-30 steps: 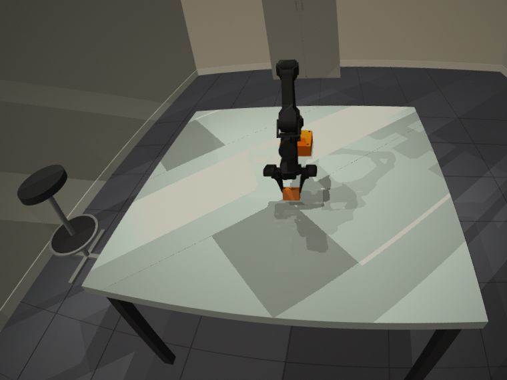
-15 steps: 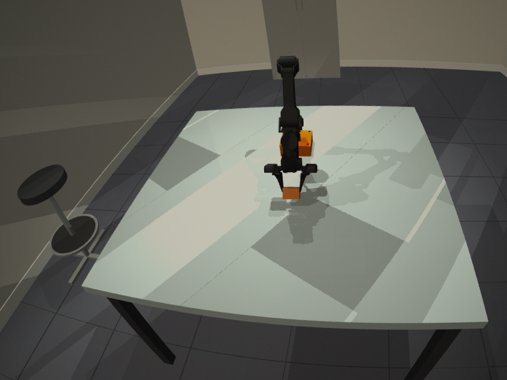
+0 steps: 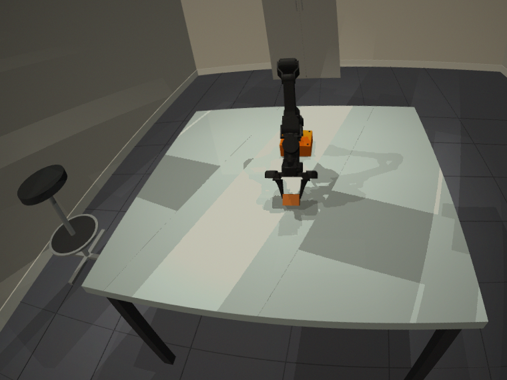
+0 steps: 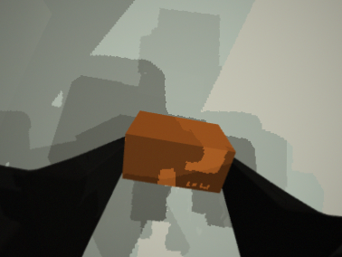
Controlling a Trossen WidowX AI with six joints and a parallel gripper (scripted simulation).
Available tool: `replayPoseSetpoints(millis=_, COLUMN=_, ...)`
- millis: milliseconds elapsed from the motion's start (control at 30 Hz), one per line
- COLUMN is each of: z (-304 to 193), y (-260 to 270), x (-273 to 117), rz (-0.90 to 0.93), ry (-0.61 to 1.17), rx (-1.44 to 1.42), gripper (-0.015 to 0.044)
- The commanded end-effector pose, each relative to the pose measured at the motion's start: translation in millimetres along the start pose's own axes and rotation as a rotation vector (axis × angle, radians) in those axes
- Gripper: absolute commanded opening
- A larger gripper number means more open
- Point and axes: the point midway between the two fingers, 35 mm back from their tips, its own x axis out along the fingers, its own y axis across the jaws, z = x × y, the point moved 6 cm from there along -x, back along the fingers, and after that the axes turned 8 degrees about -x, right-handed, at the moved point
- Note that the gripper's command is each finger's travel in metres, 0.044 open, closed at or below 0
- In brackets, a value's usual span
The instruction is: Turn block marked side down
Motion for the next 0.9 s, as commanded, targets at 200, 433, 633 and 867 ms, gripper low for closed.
replayPoseSetpoints(millis=200, z=-13, y=2, x=16, rz=-0.023, ry=-0.13, rx=0.001, gripper=0.0)
replayPoseSetpoints(millis=433, z=-24, y=4, x=20, rz=-0.037, ry=-0.221, rx=0.001, gripper=0.0)
replayPoseSetpoints(millis=633, z=-33, y=5, x=20, rz=-0.048, ry=-0.299, rx=0.003, gripper=0.0)
replayPoseSetpoints(millis=867, z=-43, y=6, x=14, rz=-0.06, ry=-0.39, rx=0.006, gripper=0.0)
